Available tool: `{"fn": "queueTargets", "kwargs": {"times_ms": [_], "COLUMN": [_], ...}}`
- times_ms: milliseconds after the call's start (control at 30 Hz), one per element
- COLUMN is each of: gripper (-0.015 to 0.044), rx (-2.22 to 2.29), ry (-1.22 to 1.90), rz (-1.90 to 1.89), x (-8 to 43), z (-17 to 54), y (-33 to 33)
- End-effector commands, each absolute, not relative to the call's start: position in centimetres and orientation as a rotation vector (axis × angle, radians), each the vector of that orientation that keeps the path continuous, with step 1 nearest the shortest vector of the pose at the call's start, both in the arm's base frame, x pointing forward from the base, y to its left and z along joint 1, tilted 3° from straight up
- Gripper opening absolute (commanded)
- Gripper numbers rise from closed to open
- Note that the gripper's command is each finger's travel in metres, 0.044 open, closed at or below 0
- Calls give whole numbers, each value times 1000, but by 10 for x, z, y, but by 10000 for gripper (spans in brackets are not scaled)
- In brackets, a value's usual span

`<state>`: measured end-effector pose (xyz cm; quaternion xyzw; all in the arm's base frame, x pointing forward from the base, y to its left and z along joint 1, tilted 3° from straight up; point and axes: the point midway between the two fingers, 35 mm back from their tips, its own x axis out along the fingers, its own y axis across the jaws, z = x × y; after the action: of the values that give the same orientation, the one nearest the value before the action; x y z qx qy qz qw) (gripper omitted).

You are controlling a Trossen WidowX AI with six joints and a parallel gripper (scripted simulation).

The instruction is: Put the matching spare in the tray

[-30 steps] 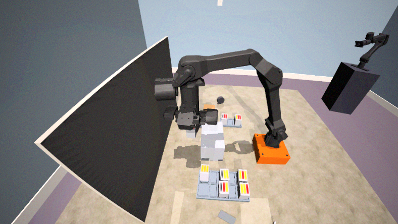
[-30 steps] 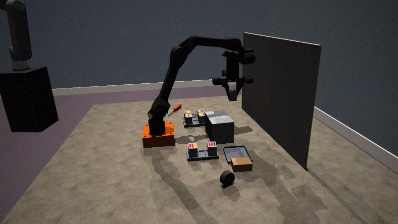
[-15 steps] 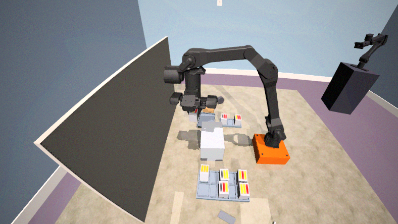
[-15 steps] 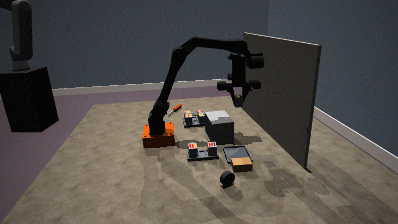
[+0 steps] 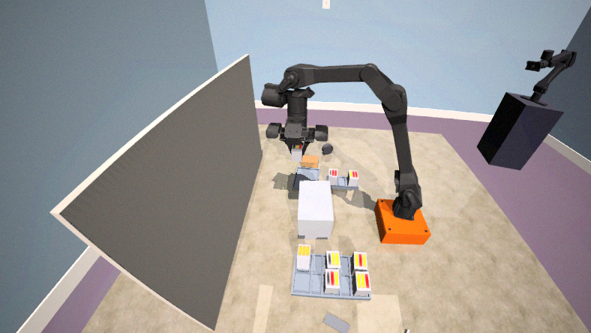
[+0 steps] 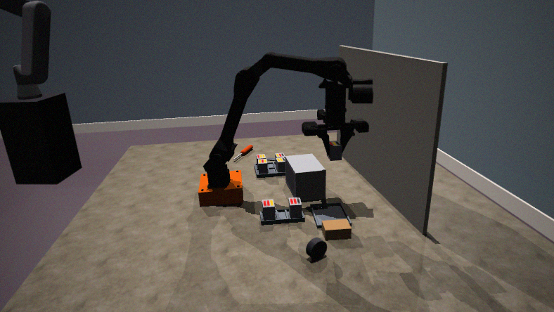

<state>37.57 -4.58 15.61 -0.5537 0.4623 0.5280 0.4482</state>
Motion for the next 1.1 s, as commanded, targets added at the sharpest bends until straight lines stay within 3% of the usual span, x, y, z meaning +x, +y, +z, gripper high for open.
{"fn": "queueTargets", "kwargs": {"times_ms": [0, 233, 1067], "gripper": [0, 0, 0], "rx": [-1393, -1417, -1418], "ry": [1141, 1136, 1136], "rz": [1319, 1343, 1343], "x": [371, 361, 365], "z": [159, 160, 144], "y": [-73, -114, -117]}}
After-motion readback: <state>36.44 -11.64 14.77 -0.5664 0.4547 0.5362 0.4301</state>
